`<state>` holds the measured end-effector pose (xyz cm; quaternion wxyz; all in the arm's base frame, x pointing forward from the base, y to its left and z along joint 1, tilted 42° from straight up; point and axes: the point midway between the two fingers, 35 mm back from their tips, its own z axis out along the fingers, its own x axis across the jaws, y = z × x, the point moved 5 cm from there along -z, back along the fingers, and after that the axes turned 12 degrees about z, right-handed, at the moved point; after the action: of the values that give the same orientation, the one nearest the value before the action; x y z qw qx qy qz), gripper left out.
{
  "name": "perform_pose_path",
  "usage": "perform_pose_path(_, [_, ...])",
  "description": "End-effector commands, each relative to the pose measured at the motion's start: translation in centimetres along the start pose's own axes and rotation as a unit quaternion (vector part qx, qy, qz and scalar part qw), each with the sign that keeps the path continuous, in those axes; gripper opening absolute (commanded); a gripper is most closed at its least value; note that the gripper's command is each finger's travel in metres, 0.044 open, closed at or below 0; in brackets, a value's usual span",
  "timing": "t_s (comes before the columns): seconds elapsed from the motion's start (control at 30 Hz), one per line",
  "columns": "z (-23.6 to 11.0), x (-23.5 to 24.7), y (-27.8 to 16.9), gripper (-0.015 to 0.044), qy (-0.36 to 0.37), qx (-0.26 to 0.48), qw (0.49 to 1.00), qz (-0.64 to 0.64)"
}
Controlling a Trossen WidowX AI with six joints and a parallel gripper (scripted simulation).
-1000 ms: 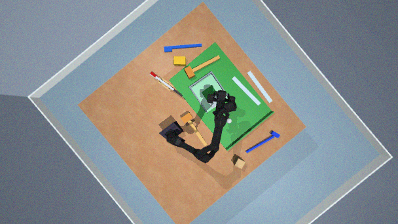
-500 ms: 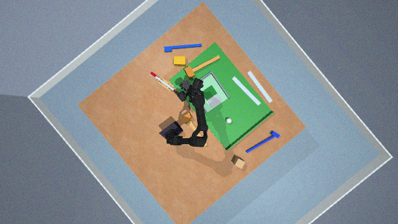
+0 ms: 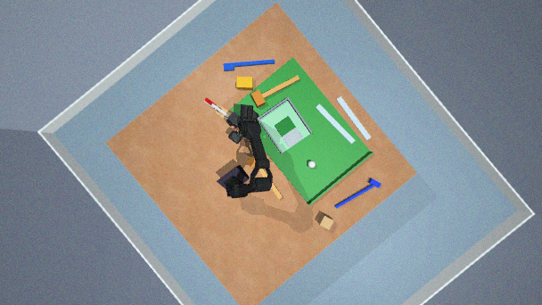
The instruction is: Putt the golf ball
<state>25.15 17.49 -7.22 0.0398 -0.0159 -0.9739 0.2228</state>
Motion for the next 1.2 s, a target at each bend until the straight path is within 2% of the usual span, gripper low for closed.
perform_pose_path(0.0, [1.8, 0.2, -0.5, 0.044, 0.003, 0.007, 1.0, -0.006])
perform_pose_path(0.17, [2.2, 0.2, -0.6, 0.044, 0.003, 0.007, 1.0, -0.006])
perform_pose_path(0.33, [4.3, 0.1, -1.2, 0.044, 0.003, 0.007, 1.0, -0.006])
perform_pose_path(1.1, [6.6, 0.0, -1.8, 0.044, 0.002, 0.008, 1.0, -0.006])
perform_pose_path(1.17, [6.2, -0.1, -1.7, 0.0388, 0.003, 0.006, 1.0, -0.002])
